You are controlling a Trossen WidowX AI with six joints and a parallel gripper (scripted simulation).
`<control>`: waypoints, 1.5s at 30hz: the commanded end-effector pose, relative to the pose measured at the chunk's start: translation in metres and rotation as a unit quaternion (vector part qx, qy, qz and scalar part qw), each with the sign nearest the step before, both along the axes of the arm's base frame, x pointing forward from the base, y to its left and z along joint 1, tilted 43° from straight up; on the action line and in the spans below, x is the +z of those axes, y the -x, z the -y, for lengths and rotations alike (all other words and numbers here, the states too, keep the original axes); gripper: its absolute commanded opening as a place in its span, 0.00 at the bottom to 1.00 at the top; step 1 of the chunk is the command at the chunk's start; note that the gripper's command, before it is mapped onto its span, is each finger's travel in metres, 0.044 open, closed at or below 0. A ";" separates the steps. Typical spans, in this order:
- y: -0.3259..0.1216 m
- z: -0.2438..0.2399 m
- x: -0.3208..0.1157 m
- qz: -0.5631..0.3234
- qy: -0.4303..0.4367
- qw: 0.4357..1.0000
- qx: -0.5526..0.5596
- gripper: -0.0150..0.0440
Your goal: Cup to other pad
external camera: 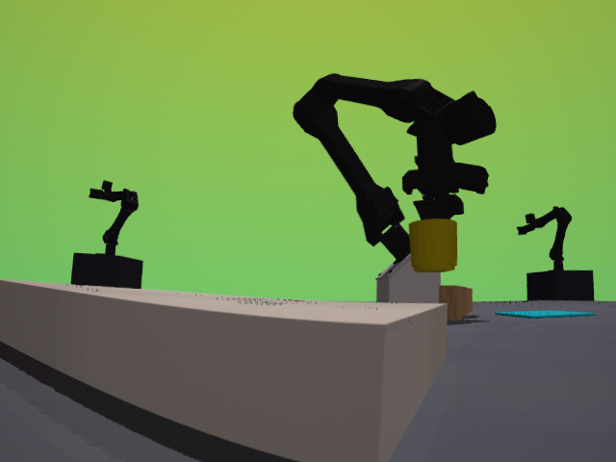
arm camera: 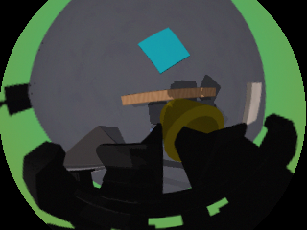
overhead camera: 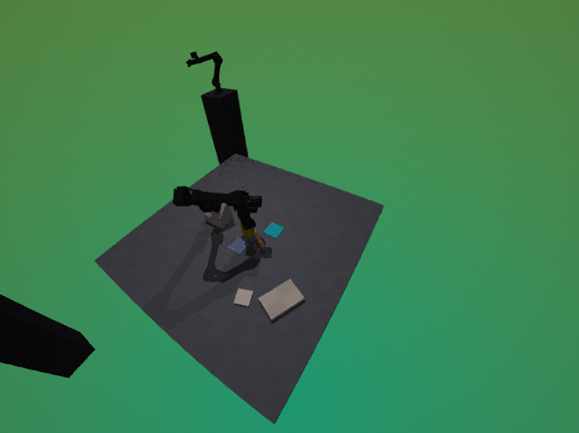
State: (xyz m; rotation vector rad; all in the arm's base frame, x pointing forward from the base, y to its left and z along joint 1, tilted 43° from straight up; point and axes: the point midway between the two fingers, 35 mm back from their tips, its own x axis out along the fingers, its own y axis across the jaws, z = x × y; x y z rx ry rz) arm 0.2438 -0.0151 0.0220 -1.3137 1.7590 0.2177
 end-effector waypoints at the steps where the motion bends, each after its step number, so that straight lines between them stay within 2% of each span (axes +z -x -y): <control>1: -0.006 -0.006 -0.003 0.005 -0.004 1.000 -0.001 0.25; 45: -0.050 -0.057 -0.046 0.007 -0.006 1.000 -0.001 0.25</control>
